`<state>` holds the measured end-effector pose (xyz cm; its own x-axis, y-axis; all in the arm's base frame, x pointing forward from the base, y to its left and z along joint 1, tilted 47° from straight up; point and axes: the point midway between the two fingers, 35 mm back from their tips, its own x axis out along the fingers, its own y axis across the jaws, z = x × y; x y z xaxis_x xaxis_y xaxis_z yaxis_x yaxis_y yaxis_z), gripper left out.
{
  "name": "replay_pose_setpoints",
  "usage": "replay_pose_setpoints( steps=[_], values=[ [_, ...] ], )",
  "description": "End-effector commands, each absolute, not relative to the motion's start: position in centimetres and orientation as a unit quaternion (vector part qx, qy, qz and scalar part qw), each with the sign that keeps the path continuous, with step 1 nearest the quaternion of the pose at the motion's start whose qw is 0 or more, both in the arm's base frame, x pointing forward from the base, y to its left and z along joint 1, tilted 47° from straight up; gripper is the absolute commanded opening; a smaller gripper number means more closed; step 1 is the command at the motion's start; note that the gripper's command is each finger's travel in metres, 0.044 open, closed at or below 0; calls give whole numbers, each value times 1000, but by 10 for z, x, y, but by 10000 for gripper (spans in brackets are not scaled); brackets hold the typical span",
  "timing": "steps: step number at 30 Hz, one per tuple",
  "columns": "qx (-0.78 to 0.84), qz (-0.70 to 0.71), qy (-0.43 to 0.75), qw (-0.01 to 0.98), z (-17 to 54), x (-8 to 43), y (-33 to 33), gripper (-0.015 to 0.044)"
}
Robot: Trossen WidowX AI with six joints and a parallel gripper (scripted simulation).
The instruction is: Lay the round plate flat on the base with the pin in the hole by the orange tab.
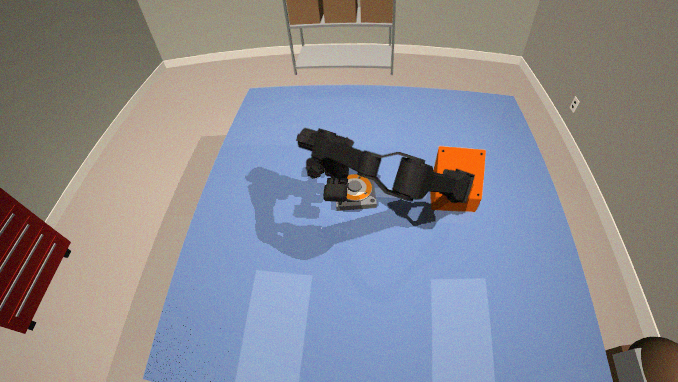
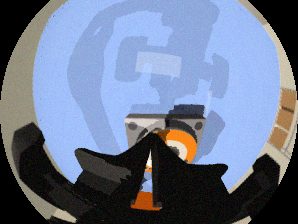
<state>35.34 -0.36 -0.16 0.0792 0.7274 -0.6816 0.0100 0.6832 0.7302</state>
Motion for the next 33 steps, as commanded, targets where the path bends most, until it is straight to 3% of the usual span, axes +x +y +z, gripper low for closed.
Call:
replay_pose_setpoints(
  steps=[1, 33],
  values=[
    [293, 266, 626, 672, -5, 355, -6, 0],
    [297, 264, 626, 671, 17, 352, -39, 0]
  ],
)
